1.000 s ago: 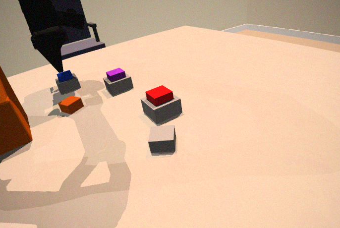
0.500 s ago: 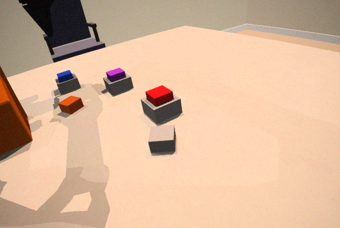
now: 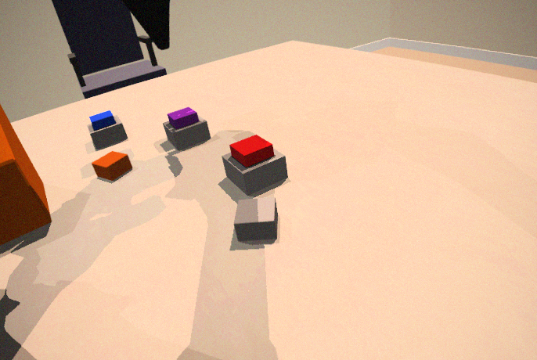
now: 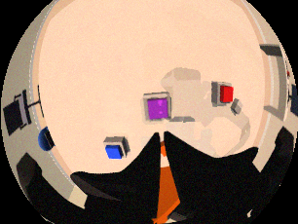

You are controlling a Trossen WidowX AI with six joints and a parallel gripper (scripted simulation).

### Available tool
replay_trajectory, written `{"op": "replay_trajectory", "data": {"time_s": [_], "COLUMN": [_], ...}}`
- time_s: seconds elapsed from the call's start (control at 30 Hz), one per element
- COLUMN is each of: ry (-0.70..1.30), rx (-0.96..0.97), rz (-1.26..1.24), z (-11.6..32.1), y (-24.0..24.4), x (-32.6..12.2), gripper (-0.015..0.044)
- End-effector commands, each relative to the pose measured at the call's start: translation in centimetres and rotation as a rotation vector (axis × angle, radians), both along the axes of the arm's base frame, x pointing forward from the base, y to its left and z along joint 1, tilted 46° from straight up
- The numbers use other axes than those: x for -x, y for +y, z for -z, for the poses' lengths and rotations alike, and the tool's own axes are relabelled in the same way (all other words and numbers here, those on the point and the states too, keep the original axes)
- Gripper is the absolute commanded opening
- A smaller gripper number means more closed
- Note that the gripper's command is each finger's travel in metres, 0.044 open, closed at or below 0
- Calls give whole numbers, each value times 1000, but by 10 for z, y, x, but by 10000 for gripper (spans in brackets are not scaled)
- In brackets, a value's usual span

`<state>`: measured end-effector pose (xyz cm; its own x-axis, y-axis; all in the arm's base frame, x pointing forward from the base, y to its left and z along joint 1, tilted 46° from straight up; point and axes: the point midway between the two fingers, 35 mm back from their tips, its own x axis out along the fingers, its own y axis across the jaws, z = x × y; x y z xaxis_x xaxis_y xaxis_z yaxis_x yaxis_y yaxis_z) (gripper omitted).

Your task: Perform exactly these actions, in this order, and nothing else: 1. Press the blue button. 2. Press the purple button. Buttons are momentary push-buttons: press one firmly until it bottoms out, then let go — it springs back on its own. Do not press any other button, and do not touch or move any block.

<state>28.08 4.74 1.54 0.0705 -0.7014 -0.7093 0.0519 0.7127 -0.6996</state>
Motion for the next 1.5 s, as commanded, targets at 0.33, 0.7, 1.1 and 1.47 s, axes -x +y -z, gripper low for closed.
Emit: {"op": "replay_trajectory", "data": {"time_s": [0.33, 0.7, 1.1, 1.47], "ry": [5, 5, 5, 5], "rx": [11, 12, 13, 13], "rz": [0, 0, 0, 0], "z": [41, 54, 61, 61], "y": [-46, -59, -67, -67], "x": [-3, -5, -5, -5], "gripper": [20, 20, 20, 20]}}
